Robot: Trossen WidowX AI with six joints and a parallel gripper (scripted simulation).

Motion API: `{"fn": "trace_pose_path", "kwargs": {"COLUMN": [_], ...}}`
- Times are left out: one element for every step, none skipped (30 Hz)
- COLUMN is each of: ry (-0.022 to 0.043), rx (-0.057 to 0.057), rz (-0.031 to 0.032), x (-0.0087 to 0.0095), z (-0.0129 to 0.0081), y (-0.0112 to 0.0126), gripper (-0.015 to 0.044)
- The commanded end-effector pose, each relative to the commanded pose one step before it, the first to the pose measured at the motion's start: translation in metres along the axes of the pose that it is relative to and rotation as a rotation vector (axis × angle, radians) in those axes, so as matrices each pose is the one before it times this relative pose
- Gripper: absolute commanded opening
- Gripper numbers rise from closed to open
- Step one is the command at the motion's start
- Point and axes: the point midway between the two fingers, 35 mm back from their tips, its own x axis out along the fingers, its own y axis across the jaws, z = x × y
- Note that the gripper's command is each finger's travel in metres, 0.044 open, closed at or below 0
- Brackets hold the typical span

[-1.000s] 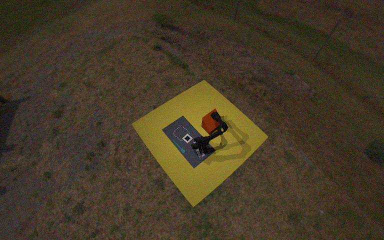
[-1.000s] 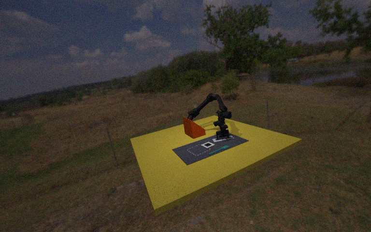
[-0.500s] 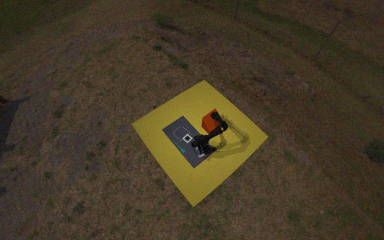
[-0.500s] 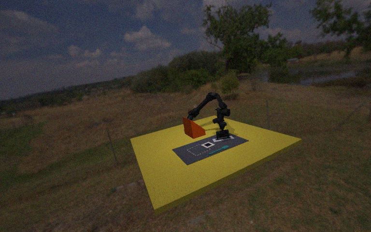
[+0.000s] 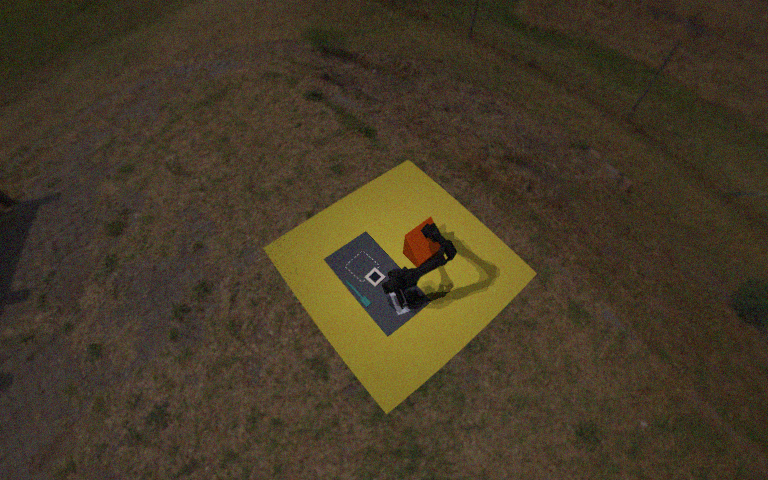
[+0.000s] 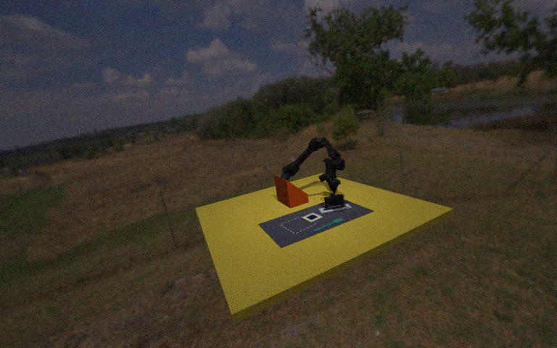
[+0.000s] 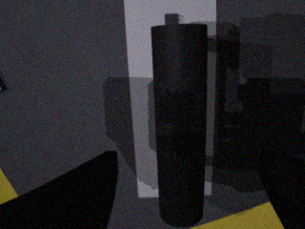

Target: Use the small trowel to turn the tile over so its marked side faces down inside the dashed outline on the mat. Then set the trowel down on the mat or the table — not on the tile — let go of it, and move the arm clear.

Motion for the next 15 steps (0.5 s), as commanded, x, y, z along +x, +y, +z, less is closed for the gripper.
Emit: {"fn": "trace_pose_path", "kwargs": {"ry": [-0.0155,-0.00572,-0.00581,-0.00591,-0.00601,-0.00628,-0.00642,-0.00652,-0.00663,-0.00673,-0.00683,-0.00693,-0.00703,-0.00713,-0.00723], "rx": [-0.0838,-0.0326,-0.0326,-0.0326,-0.0325,-0.0334,-0.0336,-0.0335,-0.0335,-0.0334,-0.0334,-0.0333,-0.0333,-0.0333,-0.0332], "rz": [0.01624,0.00672,0.00664,0.00656,0.00648,0.00658,0.00652,0.00643,0.00634,0.00624,0.00614,0.00604,0.00594,0.00584,0.00574], "x": [0.00093,0.00086,0.00085,0.00083,0.00081,0.00082,0.0008,0.00078,0.00076,0.00075,0.00073,0.00071,0.00069,0.00067,0.00065], "z": [-0.00085,0.00017,0.00015,0.00012,0.0001,0.00008,0.00006,0.00004,0.00001,-0.00001,-0.00003,-0.00005,-0.00007,-0.00009,-0.00011], "y": [-0.00212,-0.00028,-0.00029,-0.00029,-0.00029,-0.0003,-0.0003,-0.00029,-0.00029,-0.00028,-0.00028,-0.00027,-0.00026,-0.00026,-0.00025], "gripper": [0.03,0.03,0.03,0.03,0.03,0.03,0.03,0.03,0.03,0.03,0.03,0.03,0.03,0.03,0.03]}}
